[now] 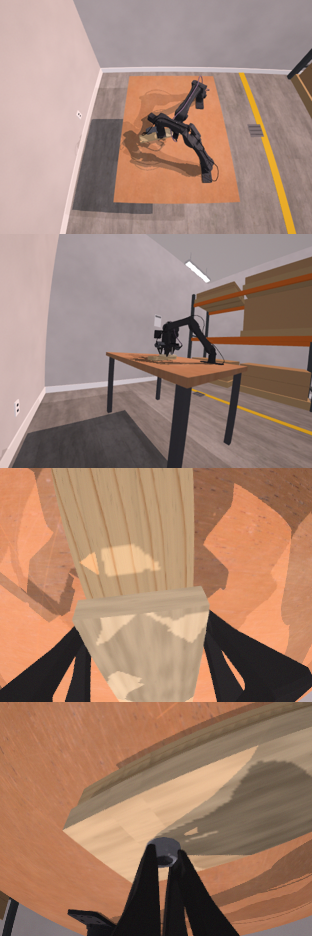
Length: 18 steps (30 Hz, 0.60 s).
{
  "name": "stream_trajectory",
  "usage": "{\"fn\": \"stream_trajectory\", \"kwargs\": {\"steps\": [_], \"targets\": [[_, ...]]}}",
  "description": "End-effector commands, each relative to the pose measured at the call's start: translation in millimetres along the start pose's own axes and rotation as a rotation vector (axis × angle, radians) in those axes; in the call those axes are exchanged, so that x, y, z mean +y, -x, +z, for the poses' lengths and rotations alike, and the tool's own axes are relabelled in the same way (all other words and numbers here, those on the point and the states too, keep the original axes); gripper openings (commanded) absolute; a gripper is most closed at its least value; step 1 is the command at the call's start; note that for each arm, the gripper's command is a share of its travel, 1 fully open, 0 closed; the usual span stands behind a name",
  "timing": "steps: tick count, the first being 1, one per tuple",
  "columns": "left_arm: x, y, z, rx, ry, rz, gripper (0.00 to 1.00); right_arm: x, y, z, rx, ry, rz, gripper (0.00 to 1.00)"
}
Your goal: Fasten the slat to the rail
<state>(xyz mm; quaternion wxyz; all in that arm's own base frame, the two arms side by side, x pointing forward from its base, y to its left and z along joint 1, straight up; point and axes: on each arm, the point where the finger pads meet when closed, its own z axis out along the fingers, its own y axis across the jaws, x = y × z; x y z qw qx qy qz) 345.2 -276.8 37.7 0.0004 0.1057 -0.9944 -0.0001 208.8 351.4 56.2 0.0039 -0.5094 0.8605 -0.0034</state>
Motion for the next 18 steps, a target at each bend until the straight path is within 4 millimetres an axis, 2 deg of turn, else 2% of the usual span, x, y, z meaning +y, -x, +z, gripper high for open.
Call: {"fn": "stream_trajectory", "kwargs": {"steps": [1, 2, 17, 18], "targets": [[-1.7, 1.4, -5.2, -0.009, -0.011, 0.0, 0.72, -1.1, 6.1, -4.9, -0.021, 0.003, 0.193, 0.12], [-1.7, 1.4, -5.2, -0.009, -0.011, 0.0, 0.72, -1.1, 6.1, -4.9, -0.021, 0.003, 0.193, 0.12], [-1.7, 1.4, -5.2, -0.009, -0.011, 0.0, 0.72, -1.1, 6.1, -4.8, -0.015, 0.01, 0.787, 0.12], [-1.7, 1.4, -5.2, -0.009, -0.011, 0.0, 0.72, -1.1, 6.1, -4.8, -0.015, 0.01, 0.787, 0.12]]}}
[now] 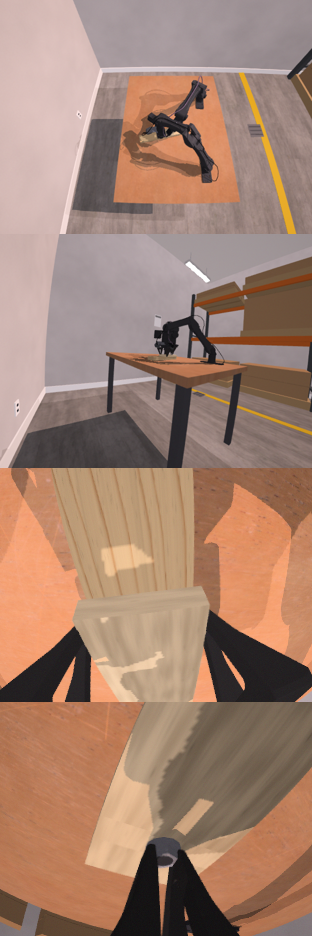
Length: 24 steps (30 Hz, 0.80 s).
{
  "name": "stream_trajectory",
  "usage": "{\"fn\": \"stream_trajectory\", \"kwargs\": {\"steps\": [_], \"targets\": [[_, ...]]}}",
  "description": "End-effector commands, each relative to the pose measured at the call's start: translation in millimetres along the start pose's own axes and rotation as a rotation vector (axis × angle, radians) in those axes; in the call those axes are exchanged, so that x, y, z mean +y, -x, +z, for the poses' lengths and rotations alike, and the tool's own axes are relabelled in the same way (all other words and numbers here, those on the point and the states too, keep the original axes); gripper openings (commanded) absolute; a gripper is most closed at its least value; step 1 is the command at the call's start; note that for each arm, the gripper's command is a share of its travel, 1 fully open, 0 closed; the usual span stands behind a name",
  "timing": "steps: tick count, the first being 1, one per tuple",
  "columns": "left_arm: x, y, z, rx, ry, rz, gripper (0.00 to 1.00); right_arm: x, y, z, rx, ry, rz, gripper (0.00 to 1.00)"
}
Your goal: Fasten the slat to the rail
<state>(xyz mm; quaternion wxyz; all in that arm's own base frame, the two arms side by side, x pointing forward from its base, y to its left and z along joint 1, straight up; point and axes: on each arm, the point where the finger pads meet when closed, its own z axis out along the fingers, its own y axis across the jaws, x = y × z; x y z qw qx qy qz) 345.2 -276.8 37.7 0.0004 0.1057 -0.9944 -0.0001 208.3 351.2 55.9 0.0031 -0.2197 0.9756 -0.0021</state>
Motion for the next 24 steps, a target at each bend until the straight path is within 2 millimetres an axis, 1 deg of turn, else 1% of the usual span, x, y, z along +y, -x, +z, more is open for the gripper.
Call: {"fn": "stream_trajectory", "kwargs": {"steps": [1, 16, 18, 24], "targets": [[-1.7, 1.4, -5.2, -0.009, -0.011, 0.0, 0.72, 2.6, 6.2, -5.0, -0.014, 0.014, 0.161, 0.12], [-1.7, 1.4, -5.2, -0.009, -0.011, 0.0, 0.72, 2.5, 6.1, -4.9, -0.005, 0.016, 0.755, 0.12], [-1.7, 1.4, -5.2, -0.009, -0.011, 0.0, 0.72, 2.5, 6.1, -4.9, -0.005, 0.016, 0.755, 0.12], [-1.7, 1.4, -5.2, -0.009, -0.011, 0.0, 0.72, 2.5, 6.1, -4.9, -0.002, 0.016, 0.993, 0.12]]}}
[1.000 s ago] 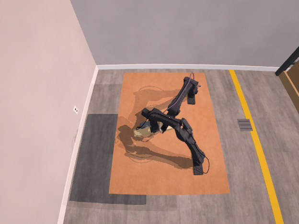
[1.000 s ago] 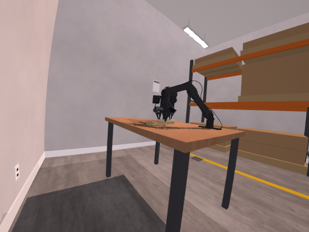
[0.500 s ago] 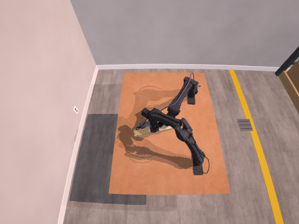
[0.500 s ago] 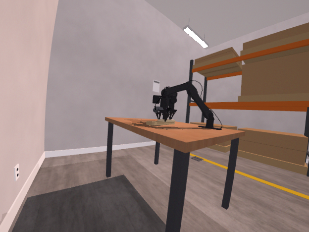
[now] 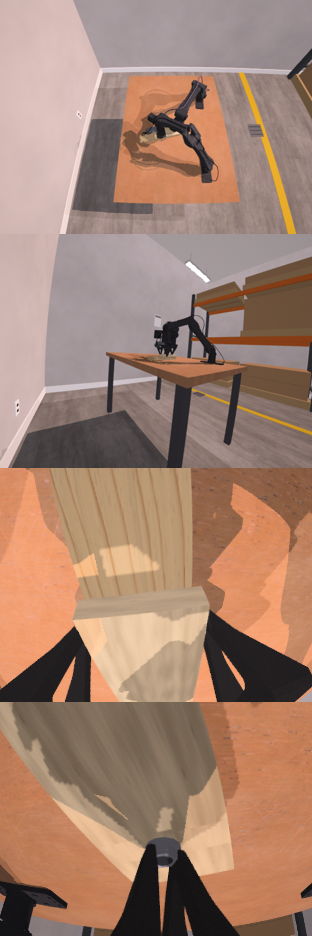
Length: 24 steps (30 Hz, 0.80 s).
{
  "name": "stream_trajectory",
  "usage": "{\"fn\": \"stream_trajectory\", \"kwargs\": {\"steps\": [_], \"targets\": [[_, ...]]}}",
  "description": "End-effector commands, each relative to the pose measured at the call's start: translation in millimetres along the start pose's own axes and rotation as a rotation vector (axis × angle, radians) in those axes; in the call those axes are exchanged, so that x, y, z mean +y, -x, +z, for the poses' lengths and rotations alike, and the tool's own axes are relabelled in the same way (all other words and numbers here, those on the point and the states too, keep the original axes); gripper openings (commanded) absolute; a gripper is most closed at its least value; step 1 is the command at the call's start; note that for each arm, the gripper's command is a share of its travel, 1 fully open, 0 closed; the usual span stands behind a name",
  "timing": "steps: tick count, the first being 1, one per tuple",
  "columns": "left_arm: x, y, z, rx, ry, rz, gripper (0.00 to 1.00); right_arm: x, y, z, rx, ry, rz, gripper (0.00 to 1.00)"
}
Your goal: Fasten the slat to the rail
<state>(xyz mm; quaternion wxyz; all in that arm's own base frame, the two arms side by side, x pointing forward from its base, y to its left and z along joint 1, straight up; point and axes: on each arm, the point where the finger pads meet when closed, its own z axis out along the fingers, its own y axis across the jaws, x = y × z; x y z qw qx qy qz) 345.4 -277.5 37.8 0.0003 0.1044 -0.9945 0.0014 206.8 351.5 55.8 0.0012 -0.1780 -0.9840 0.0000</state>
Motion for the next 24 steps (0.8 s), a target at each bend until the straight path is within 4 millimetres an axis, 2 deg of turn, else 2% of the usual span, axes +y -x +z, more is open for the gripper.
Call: {"fn": "stream_trajectory", "kwargs": {"steps": [1, 9, 24], "targets": [[-1.0, 1.3, -5.1, -0.01, -0.008, -0.003, 0.72, 6.4, 3.8, -5.0, -0.005, 0.016, 0.231, 0.12], [-1.0, 1.3, -5.1, -0.01, -0.008, -0.003, 0.72, 6.4, 3.8, -4.9, -0.001, 0.014, 0.521, 0.12], [-1.0, 1.3, -5.1, -0.01, -0.008, -0.003, 0.72, 6.4, 3.8, -4.9, -0.001, 0.014, 0.528, 0.12]]}}
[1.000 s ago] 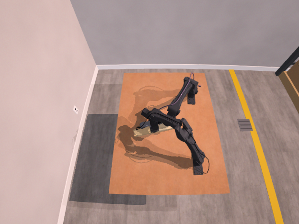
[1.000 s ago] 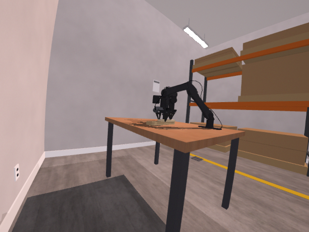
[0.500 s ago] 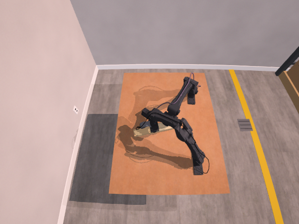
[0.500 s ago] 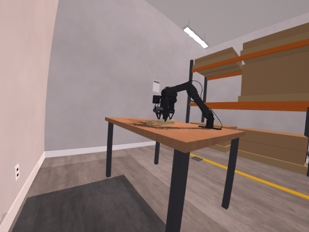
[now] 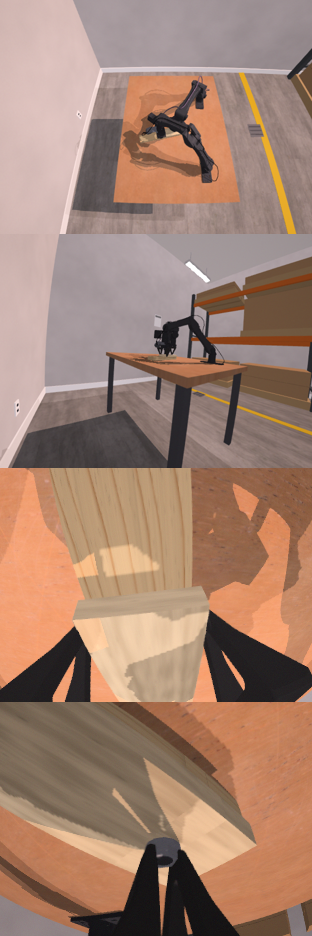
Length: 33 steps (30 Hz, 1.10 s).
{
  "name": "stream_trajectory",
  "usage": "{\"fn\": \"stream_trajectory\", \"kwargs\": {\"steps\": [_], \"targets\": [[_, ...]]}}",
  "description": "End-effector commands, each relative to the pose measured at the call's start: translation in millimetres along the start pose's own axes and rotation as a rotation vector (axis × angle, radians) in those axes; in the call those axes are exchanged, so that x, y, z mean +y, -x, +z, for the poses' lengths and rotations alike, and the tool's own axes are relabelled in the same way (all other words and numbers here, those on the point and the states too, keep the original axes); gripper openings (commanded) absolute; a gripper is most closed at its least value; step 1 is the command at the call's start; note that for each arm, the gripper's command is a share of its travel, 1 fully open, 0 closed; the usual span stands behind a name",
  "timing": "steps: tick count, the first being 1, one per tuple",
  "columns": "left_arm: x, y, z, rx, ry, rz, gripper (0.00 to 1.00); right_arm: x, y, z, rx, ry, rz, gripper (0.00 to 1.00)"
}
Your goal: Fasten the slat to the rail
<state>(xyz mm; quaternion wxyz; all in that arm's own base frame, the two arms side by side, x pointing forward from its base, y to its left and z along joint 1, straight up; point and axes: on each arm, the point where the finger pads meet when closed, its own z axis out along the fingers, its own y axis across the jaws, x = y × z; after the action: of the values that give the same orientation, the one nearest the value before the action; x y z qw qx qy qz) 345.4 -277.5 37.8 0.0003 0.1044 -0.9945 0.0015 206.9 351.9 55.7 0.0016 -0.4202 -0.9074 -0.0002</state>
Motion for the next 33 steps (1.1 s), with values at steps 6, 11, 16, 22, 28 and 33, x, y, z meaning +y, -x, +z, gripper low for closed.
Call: {"fn": "stream_trajectory", "kwargs": {"steps": [6, 11, 16, 22, 28, 33], "targets": [[-1.0, 1.3, -5.1, -0.01, -0.008, -0.003, 0.72, 7.1, 0.5, -5.0, 0.001, 0.013, 0.019, 0.12], [-1.0, 1.3, -5.1, -0.01, -0.008, -0.003, 0.72, 7.1, 0.5, -5.0, 0.001, 0.013, 0.019, 0.12], [-1.0, 1.3, -5.1, -0.01, -0.008, -0.003, 0.72, 1.6, -0.6, -4.2, 0.004, 0.012, 0.007, 0.34], [-1.0, 1.3, -5.1, -0.01, -0.008, -0.003, 0.72, 1.6, -0.6, -4.2, 0.004, 0.012, 0.007, 0.34], [-1.0, 1.3, -5.1, -0.01, -0.008, -0.003, 0.72, 1.5, -0.8, -4.2, 0.005, 0.011, 0.007, 0.34], [-1.0, 1.3, -5.1, -0.01, -0.008, -0.003, 0.72, 1.7, -0.8, -4.7, 0.003, 0.012, -0.277, 0.34]]}}
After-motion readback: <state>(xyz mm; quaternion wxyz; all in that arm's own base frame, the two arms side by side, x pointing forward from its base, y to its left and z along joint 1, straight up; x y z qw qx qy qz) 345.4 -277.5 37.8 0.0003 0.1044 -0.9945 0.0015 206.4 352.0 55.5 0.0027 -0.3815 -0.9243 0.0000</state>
